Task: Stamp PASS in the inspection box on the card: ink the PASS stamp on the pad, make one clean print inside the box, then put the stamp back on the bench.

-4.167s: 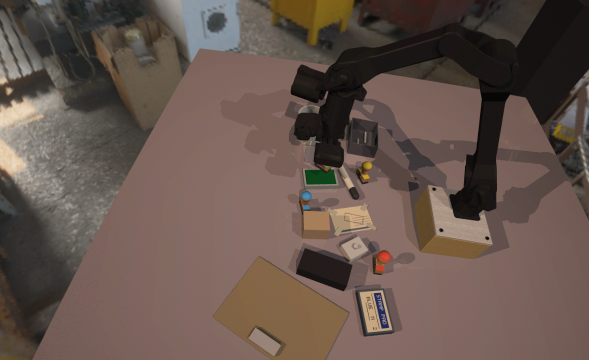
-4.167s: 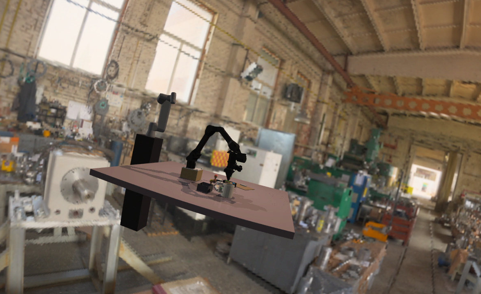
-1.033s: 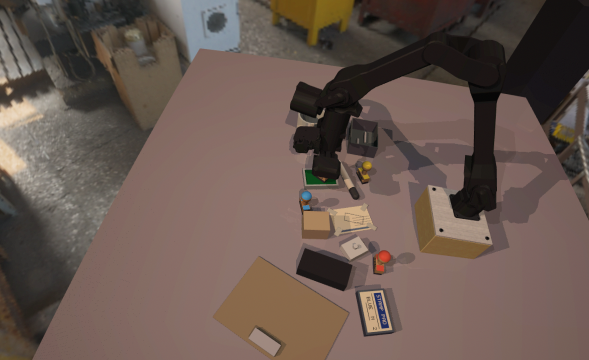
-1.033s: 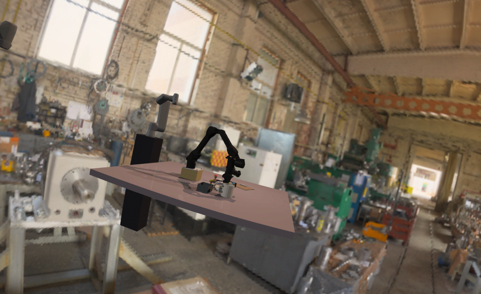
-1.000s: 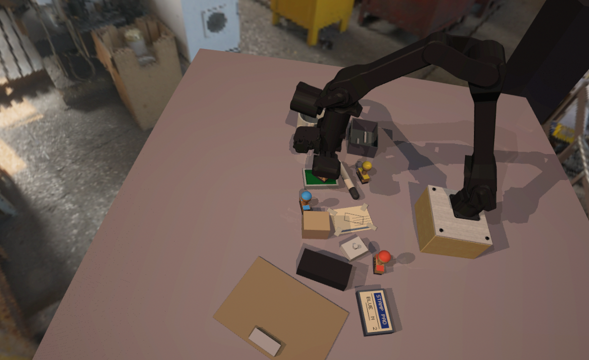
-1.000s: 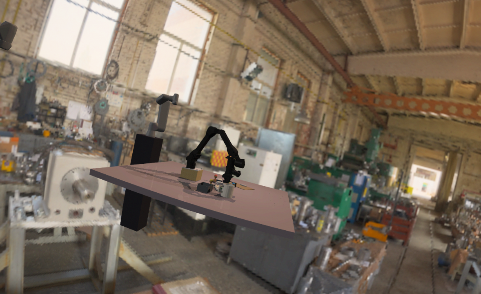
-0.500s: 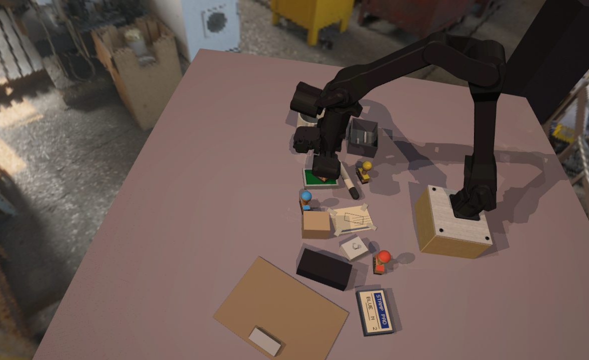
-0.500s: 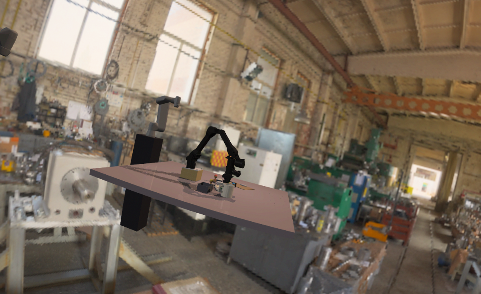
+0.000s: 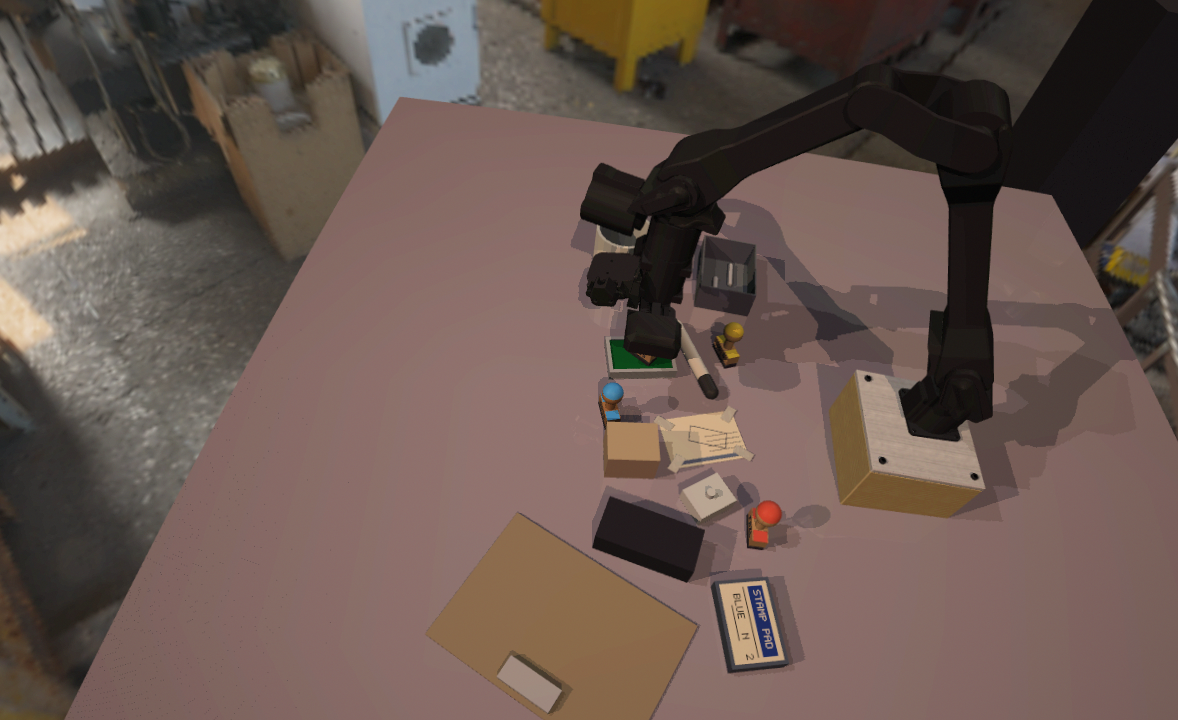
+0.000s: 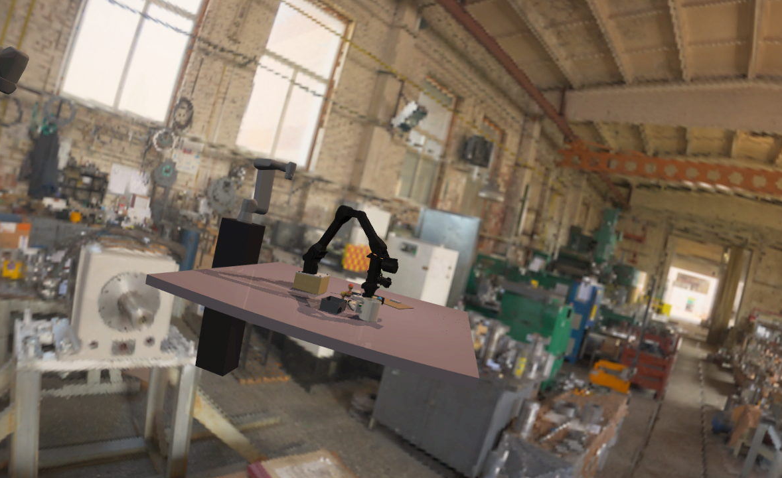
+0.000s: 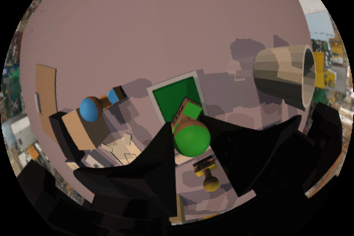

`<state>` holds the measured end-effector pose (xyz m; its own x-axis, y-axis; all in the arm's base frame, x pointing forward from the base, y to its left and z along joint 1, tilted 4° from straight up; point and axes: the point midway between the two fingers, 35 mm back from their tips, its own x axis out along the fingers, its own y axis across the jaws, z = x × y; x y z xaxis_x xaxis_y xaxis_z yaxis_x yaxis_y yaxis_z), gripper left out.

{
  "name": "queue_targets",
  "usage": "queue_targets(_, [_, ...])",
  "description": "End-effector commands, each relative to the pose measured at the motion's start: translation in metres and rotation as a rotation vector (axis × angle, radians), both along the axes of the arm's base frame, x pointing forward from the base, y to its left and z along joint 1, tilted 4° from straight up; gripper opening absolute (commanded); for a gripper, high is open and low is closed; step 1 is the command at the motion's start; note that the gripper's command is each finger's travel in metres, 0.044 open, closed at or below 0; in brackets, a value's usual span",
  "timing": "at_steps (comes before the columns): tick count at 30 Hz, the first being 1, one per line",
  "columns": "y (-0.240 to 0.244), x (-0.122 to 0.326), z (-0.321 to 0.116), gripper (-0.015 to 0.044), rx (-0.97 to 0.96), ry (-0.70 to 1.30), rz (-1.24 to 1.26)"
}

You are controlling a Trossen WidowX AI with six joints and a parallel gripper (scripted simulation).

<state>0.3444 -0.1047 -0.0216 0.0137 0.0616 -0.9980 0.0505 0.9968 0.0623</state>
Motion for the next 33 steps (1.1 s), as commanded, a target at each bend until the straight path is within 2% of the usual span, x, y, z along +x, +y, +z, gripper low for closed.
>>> queue_targets(1, [0.0,0.0005,-0.0022,0.0,0.001,-0.002,0.0])
queue_targets(33, [-0.0001,0.0007,0.002,0.0,0.001,-0.002,0.0])
